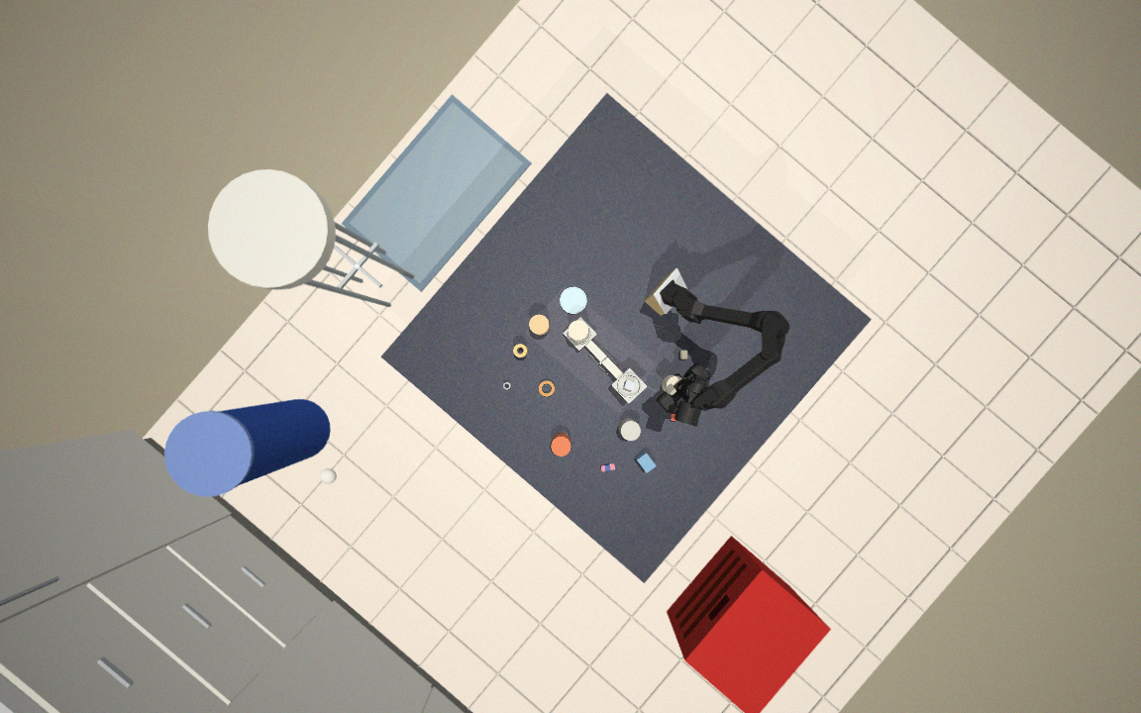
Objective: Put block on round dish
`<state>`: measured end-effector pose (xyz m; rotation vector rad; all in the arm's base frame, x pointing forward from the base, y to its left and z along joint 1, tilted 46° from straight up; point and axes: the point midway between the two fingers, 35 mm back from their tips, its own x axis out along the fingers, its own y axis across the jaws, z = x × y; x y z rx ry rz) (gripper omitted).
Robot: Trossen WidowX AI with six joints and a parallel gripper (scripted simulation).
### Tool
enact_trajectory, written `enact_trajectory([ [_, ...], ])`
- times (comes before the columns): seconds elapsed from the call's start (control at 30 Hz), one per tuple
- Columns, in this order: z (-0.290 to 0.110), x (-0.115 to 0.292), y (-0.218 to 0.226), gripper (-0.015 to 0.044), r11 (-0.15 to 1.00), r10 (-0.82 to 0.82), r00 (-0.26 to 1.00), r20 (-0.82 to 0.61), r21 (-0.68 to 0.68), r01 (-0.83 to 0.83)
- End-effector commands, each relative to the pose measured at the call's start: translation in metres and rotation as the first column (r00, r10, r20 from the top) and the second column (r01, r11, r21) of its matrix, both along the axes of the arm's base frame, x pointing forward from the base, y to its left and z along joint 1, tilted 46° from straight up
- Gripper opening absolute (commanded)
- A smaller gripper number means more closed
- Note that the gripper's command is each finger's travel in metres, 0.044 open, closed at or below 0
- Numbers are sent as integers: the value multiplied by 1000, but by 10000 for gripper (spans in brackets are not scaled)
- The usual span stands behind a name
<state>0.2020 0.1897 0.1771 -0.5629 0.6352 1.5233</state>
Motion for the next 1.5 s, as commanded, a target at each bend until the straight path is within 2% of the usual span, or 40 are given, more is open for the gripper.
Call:
enact_trajectory([
  [0.0,2,7,-6,335,999,-38,999,11,0,38],
  [0.1,1,17,-14,260,995,-101,995,13,-3,101],
  [0.37,-2,29,-21,260,966,-259,953,-155,-38,256],
  [0.67,-7,43,-30,260,892,-449,819,-357,-123,436],
  [1.07,-14,61,-44,260,739,-646,520,-559,-288,609],
  [1.47,-22,78,-59,260,550,-744,132,-655,-488,678],
])
